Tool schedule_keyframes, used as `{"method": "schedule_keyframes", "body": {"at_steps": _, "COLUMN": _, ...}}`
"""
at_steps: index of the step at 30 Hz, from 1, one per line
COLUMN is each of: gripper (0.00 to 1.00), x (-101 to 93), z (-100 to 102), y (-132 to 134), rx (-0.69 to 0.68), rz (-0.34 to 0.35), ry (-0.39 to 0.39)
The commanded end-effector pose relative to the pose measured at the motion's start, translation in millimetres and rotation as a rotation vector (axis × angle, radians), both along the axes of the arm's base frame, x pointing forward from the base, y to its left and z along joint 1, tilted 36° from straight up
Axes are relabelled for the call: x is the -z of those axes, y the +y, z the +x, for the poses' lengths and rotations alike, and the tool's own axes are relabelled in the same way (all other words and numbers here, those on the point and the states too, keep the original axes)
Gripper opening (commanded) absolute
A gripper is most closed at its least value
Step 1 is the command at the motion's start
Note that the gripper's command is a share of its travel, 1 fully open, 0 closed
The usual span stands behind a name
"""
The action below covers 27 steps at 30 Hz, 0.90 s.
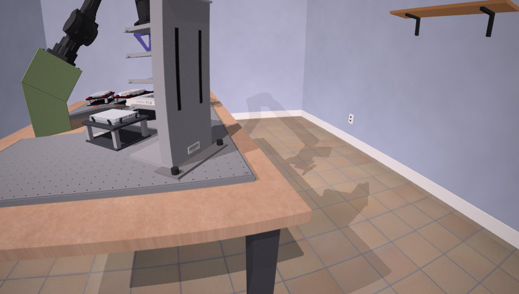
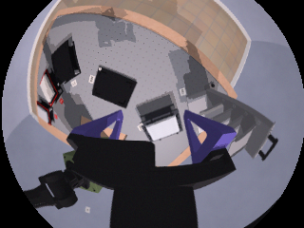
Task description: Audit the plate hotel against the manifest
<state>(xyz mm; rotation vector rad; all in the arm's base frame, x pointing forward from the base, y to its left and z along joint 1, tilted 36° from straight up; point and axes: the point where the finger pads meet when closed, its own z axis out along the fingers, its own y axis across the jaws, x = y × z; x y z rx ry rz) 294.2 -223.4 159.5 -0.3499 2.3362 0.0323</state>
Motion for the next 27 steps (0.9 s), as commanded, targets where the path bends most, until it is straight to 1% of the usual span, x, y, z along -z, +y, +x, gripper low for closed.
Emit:
{"method": "schedule_keyframes", "body": {"at_steps": 1, "gripper": 1.0, "x": -16.2, "z": 8, "y": -12, "rx": -0.095, "rz": -0.091, "ry": -0.002}}
{"method": "schedule_keyframes", "body": {"at_steps": 2, "gripper": 1.0, "x": -16.1, "z": 10, "y": -9, "rx": -0.121, "rz": -0.102, "ry": 0.005}}
{"method": "schedule_keyframes", "body": {"at_steps": 4, "gripper": 1.0, "x": -16.1, "z": 10, "y": -9, "rx": -0.121, "rz": -0.102, "ry": 0.005}}
{"method": "schedule_keyframes", "body": {"at_steps": 15, "gripper": 1.0, "x": -15.0, "z": 10, "y": -9, "rx": -0.333, "rz": -0.219, "ry": 0.091}}
{"method": "schedule_keyframes", "body": {"at_steps": 17, "gripper": 1.0, "x": -15.0, "z": 10, "y": -9, "rx": -0.345, "rz": -0.226, "ry": 0.095}}
{"method": "schedule_keyframes", "body": {"at_steps": 18, "gripper": 1.0, "x": -13.5, "z": 15, "y": -12, "rx": -0.342, "rz": -0.246, "ry": 0.084}}
{"method": "schedule_keyframes", "body": {"at_steps": 19, "gripper": 1.0, "x": 8.1, "z": 7, "y": 1, "rx": -0.347, "rz": -0.206, "ry": 0.106}}
{"method": "schedule_keyframes", "body": {"at_steps": 21, "gripper": 1.0, "x": 8.1, "z": 7, "y": 1, "rx": -0.347, "rz": -0.206, "ry": 0.106}}
{"method": "schedule_keyframes", "body": {"at_steps": 27, "gripper": 1.0, "x": 24.4, "z": 18, "y": 5, "rx": -0.33, "rz": -0.192, "ry": 0.11}}
